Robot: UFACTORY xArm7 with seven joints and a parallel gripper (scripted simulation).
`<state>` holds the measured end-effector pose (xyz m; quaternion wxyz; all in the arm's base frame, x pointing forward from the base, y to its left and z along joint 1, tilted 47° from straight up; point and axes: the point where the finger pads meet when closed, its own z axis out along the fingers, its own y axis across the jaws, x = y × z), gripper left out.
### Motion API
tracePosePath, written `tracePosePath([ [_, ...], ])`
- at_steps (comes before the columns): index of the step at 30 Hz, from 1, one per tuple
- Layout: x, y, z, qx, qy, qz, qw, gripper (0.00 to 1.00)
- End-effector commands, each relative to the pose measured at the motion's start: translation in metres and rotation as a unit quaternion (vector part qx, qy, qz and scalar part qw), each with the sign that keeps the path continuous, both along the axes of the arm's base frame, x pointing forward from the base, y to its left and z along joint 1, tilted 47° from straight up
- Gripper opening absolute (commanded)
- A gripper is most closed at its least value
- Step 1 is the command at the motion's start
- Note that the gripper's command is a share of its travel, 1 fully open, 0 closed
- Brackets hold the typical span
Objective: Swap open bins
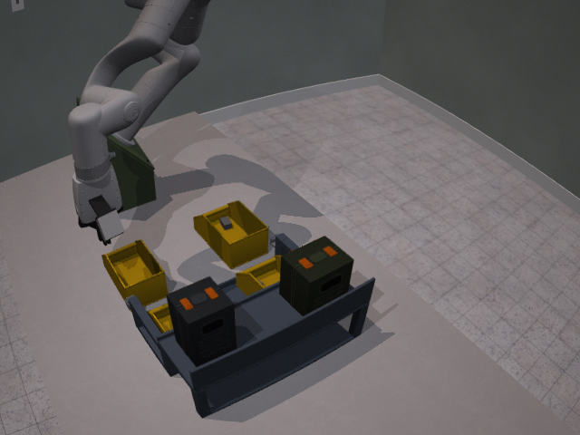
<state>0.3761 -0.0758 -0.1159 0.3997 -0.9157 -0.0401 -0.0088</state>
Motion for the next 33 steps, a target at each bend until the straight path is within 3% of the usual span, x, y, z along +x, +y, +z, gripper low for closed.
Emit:
tracePosePath([
  [1, 0.001, -0.002, 0.0, -0.002, -0.001, -0.001, 1.0, 0.0],
  [10, 0.004, 0.001, 0.008, -0.002, -0.025, 0.023, 0.999, 0.0],
  [17, 0.012, 0.015, 0.037, -0.001, -0.114, 0.11, 0.987, 0.0],
  [23, 0.02, 0.04, 0.078, 0.001, -0.216, 0.211, 0.953, 0.0],
  [25, 0.02, 0.04, 0.078, 0.001, -0.216, 0.211, 0.953, 0.0],
  [26, 0.021, 0.045, 0.086, 0.002, -0.262, 0.255, 0.931, 0.0],
  [29, 0.023, 0.064, 0.111, 0.004, -0.298, 0.294, 0.908, 0.0],
  [33, 0.024, 0.077, 0.128, 0.006, -0.354, 0.35, 0.868, 0.0],
])
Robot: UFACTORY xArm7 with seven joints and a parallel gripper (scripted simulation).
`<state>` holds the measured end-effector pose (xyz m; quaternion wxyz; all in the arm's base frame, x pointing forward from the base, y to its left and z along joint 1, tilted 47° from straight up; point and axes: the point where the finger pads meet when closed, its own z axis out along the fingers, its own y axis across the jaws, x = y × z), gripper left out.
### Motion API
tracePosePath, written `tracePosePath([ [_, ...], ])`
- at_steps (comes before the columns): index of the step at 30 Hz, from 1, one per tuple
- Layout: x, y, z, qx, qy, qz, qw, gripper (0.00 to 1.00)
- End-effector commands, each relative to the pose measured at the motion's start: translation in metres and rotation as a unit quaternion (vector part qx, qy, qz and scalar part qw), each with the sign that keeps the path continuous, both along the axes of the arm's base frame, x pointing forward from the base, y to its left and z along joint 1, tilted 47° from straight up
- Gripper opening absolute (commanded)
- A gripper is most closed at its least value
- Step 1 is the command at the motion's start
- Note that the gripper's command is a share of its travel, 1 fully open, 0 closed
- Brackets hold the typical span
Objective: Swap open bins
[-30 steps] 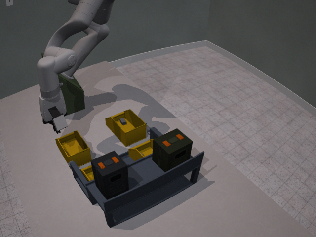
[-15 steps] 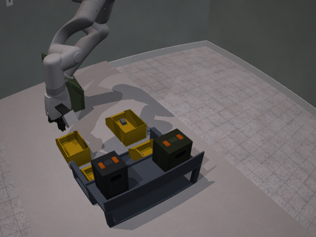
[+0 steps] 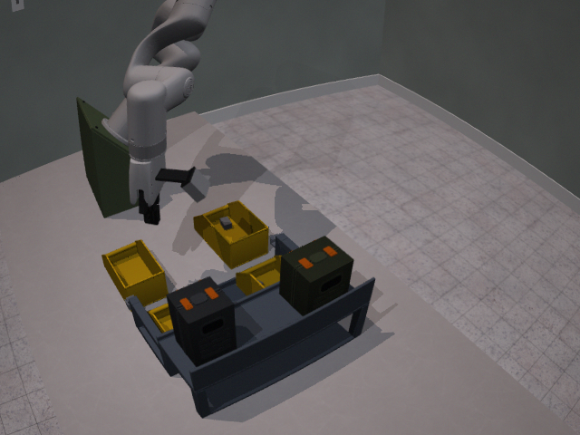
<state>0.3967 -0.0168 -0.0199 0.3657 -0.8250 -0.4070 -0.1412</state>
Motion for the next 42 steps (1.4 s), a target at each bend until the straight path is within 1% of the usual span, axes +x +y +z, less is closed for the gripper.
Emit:
tracePosePath([
  [1, 0.003, 0.025, 0.04, 0.007, -0.107, 0.089, 0.99, 0.0],
  [2, 0.002, 0.033, 0.049, 0.008, -0.121, 0.105, 0.987, 0.0],
  [3, 0.002, 0.033, 0.049, 0.009, -0.137, 0.12, 0.983, 0.0],
  [5, 0.001, 0.048, 0.065, 0.01, -0.166, 0.153, 0.974, 0.0],
  [6, 0.001, 0.048, 0.065, 0.012, -0.182, 0.168, 0.969, 0.0],
  [7, 0.0, 0.056, 0.073, 0.012, -0.196, 0.184, 0.963, 0.0],
  [9, 0.0, 0.056, 0.073, 0.012, -0.196, 0.184, 0.963, 0.0],
  [10, -0.002, 0.064, 0.08, 0.016, -0.239, 0.228, 0.944, 0.0],
  [12, -0.006, 0.079, 0.095, 0.018, -0.261, 0.255, 0.931, 0.0],
  [13, -0.006, 0.079, 0.095, 0.019, -0.274, 0.267, 0.924, 0.0],
  [15, -0.01, 0.094, 0.108, 0.021, -0.3, 0.296, 0.907, 0.0],
  [16, -0.01, 0.094, 0.108, 0.022, -0.314, 0.31, 0.897, 0.0],
  [18, -0.015, 0.108, 0.12, 0.025, -0.339, 0.34, 0.877, 0.0],
  [19, -0.015, 0.108, 0.12, 0.027, -0.352, 0.353, 0.866, 0.0],
  [22, -0.023, 0.127, 0.136, 0.031, -0.388, 0.395, 0.832, 0.0],
  [23, -0.023, 0.127, 0.136, 0.033, -0.4, 0.407, 0.821, 0.0],
  [24, -0.025, 0.133, 0.14, 0.035, -0.411, 0.42, 0.808, 0.0],
  [26, -0.025, 0.133, 0.14, 0.035, -0.411, 0.42, 0.808, 0.0],
  [27, -0.028, 0.139, 0.144, 0.04, -0.444, 0.456, 0.77, 0.0],
  [30, -0.035, 0.153, 0.155, 0.046, -0.47, 0.487, 0.734, 0.0],
  [32, -0.04, 0.16, 0.16, 0.05, -0.489, 0.509, 0.706, 0.0],
  [36, -0.046, 0.171, 0.167, 0.061, -0.527, 0.55, 0.645, 0.0],
  [41, -0.05, 0.177, 0.172, 0.071, -0.572, 0.591, 0.565, 0.0],
  [42, -0.05, 0.177, 0.172, 0.071, -0.572, 0.591, 0.565, 0.0],
])
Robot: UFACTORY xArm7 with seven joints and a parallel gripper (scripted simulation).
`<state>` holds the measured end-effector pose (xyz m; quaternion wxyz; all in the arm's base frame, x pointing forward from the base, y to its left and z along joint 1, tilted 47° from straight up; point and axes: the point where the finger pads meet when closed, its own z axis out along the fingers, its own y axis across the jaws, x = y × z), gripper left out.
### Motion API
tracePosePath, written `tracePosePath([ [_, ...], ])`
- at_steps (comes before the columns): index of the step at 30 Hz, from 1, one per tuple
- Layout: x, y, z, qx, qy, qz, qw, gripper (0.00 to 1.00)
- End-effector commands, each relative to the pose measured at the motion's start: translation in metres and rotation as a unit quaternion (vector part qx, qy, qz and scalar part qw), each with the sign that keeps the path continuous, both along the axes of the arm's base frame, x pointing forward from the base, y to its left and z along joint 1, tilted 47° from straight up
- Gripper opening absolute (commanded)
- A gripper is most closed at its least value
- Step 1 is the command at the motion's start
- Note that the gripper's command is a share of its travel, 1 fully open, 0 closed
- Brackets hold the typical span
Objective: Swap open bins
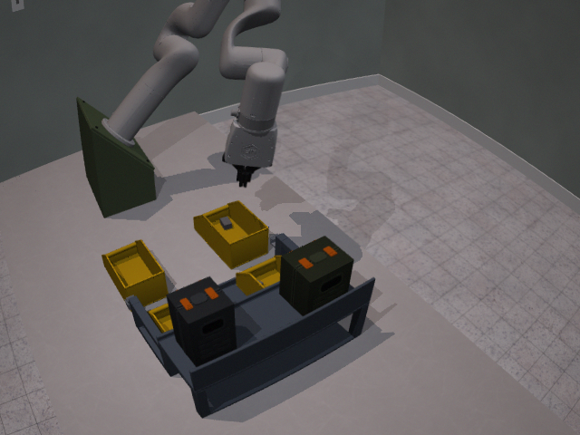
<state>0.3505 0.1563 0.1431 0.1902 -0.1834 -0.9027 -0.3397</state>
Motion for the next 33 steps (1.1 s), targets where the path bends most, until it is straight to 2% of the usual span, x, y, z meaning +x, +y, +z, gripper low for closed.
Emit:
tracePosePath([
  [1, -0.0036, 0.0041, 0.0086, 0.016, -0.096, 0.031, 0.995, 0.0],
  [2, -0.0039, 0.0046, 0.0089, 0.029, -0.139, 0.067, 0.988, 0.0],
  [6, -0.0043, 0.0052, 0.0093, 0.042, -0.197, 0.102, 0.974, 0.0],
  [7, -0.0043, 0.0052, 0.0093, 0.046, -0.214, 0.109, 0.97, 0.26],
  [10, -0.0043, 0.0052, 0.0093, 0.054, -0.267, 0.125, 0.954, 0.26],
  [33, -0.0043, 0.0052, 0.0093, 0.054, -0.271, 0.126, 0.953, 0.26],
])
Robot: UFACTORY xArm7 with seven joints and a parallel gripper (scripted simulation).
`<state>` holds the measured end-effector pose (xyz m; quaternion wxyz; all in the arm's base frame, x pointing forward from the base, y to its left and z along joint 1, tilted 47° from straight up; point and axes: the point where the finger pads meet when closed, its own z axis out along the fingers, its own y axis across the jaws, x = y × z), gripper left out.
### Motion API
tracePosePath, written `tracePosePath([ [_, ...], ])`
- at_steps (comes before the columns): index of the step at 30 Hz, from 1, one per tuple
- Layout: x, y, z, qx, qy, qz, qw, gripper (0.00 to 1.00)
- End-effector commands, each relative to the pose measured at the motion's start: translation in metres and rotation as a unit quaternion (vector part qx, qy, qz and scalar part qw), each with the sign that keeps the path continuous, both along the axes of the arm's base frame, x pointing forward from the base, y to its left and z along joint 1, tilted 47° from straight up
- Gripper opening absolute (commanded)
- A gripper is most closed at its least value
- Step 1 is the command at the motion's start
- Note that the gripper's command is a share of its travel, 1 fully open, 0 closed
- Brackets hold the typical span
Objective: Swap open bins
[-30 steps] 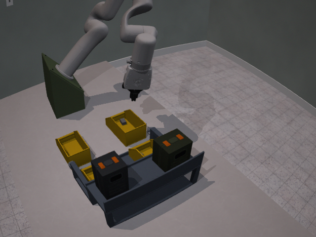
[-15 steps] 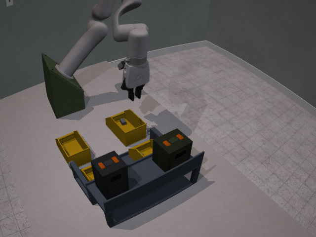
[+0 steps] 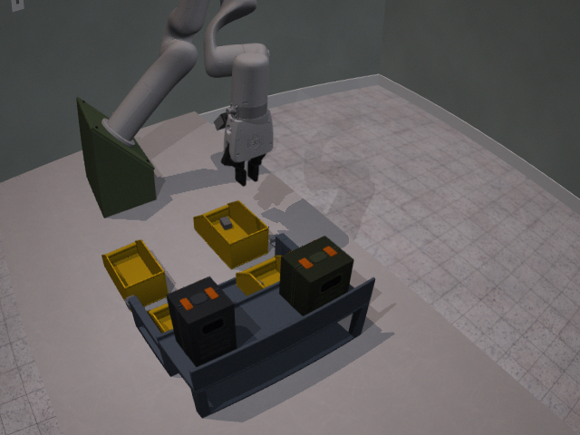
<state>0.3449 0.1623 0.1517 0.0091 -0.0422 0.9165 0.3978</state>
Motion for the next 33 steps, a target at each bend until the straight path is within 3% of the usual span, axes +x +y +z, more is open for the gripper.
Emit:
tracePosePath([
  [1, 0.001, -0.001, 0.001, 0.0, -0.001, -0.001, 1.0, 0.26],
  [33, 0.001, 0.016, -0.014, 0.0, 0.0, -0.003, 1.0, 0.26],
])
